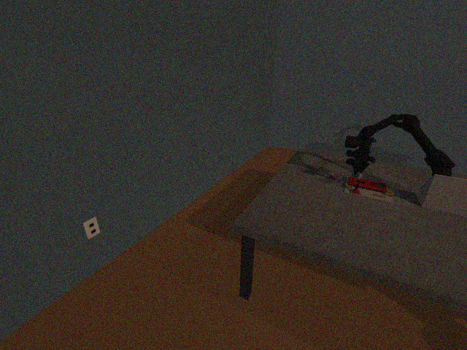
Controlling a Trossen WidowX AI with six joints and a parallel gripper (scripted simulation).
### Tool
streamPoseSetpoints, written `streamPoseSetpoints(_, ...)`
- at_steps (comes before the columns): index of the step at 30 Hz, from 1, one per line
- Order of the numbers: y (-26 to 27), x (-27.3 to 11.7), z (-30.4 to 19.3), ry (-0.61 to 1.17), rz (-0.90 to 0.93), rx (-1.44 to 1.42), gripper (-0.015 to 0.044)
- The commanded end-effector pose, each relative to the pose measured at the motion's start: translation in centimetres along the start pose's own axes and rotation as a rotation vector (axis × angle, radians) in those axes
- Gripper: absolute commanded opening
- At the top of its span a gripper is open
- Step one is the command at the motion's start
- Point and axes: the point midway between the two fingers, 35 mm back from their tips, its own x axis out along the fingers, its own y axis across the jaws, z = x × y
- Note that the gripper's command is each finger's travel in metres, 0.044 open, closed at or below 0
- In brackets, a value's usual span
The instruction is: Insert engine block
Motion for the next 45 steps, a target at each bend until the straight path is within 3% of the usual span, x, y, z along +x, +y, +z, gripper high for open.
streamPoseSetpoints(1,-1.3,0.5,0.1,-0.001,-0.008,-0.114,0.0)
streamPoseSetpoints(22,-6.4,2.4,0.5,0.0,-0.031,-0.607,0.0)
streamPoseSetpoints(28,-6.4,2.4,0.6,0.0,-0.031,-0.637,0.0157)
streamPoseSetpoints(45,-6.4,2.4,0.6,0.0,-0.031,-0.643,0.0159)
